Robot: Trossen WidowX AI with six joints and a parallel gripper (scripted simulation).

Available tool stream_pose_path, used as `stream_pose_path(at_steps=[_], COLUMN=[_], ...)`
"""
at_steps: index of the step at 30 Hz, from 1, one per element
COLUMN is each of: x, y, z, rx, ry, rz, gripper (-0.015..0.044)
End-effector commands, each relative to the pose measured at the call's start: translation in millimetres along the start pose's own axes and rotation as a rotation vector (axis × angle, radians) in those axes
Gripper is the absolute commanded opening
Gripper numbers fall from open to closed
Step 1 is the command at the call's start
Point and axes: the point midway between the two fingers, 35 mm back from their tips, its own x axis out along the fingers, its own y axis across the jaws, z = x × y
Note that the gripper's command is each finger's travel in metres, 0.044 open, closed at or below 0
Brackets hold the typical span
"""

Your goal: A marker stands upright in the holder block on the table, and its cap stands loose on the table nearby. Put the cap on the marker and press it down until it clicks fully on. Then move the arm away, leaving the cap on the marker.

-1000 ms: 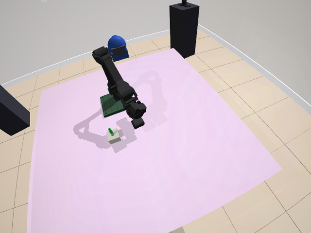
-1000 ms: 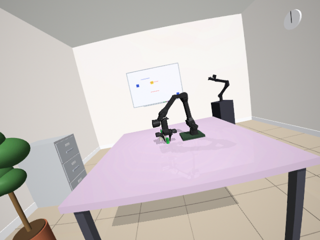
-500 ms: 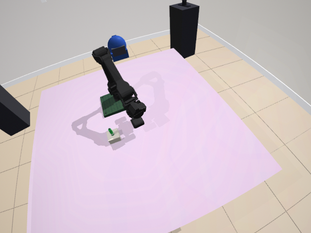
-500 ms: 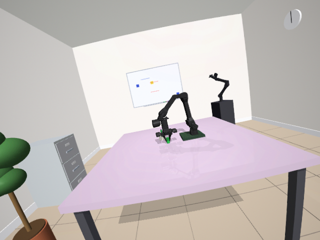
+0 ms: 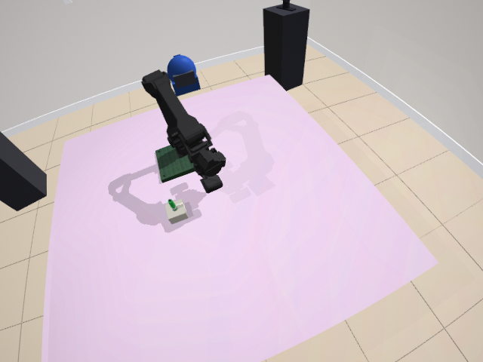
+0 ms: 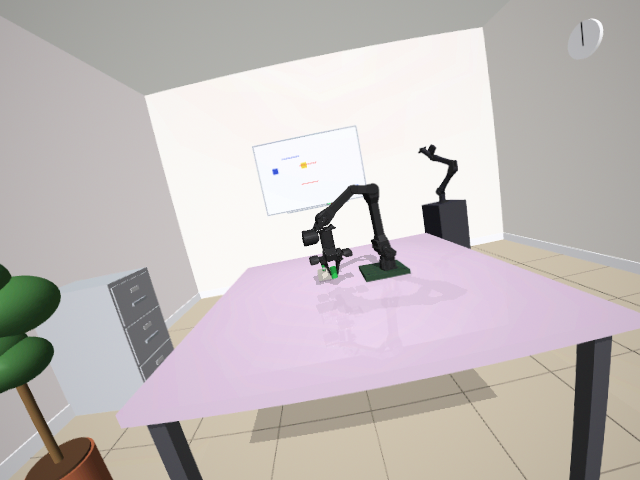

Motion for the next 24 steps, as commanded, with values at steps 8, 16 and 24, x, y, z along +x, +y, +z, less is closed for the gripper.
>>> stream_pose_path(at_steps=[8, 16, 24], x=[-20.8, -32.7, -44.5], y=[-5.1, -15.9, -24.0], z=[-7.2, -31.4, -57.2], rx=[0.004, 0.004, 0.004], ry=[0.002, 0.004, 0.006], rz=[-0.013, -0.015, -0.016], gripper=[0.0000, 0.0000, 0.0000])
